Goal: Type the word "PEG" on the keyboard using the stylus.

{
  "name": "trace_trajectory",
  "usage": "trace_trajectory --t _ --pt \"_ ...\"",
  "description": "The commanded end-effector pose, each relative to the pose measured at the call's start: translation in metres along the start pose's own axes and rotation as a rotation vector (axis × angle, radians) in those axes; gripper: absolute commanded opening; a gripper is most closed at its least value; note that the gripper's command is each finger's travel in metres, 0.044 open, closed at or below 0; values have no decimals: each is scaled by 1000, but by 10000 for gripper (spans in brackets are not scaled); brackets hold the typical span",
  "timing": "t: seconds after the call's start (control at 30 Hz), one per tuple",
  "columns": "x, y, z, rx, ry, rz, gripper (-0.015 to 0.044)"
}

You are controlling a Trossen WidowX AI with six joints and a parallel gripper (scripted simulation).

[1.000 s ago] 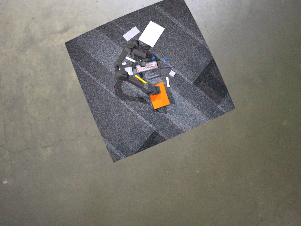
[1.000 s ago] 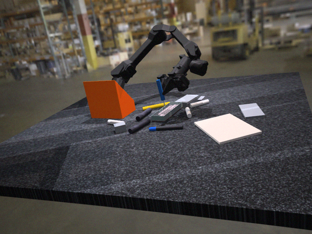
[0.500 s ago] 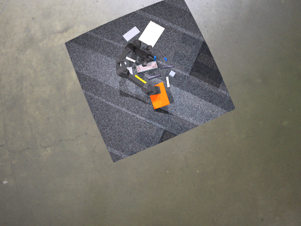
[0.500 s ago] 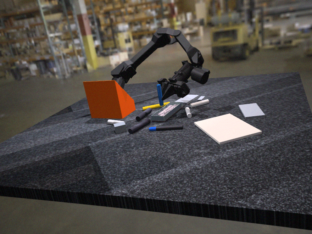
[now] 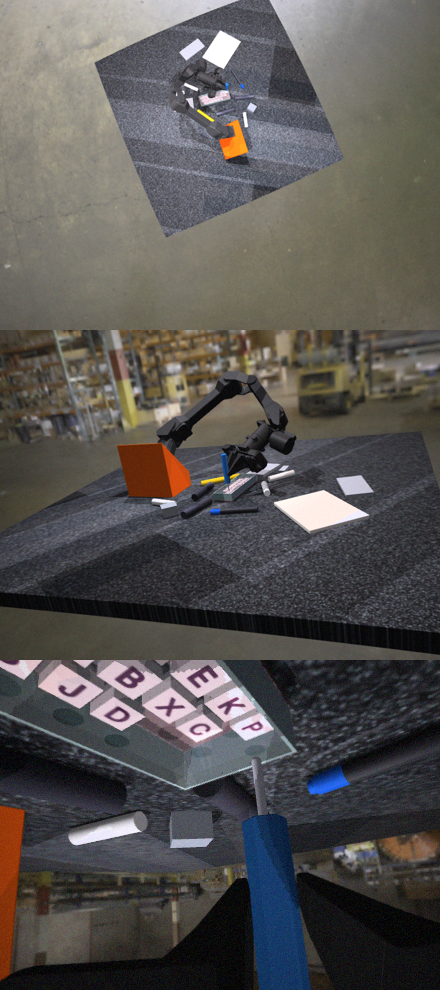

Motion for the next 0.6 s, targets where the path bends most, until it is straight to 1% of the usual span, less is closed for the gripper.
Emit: trace_trajectory --t 0.0,0.57 --pt "-1 -1 1 -5 -6 2 81" --pt "-2 -5 8 -5 -6 2 81"
Point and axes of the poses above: the point midway between the two fingers, 35 mm back from their tips, its own y axis back along the fingers, its own x axis across the jaws, z = x × y, the point moved 8 cm from there along y, back along the fingers, and after that the axes turned 5 degrees about y, right-handed, at the moved point
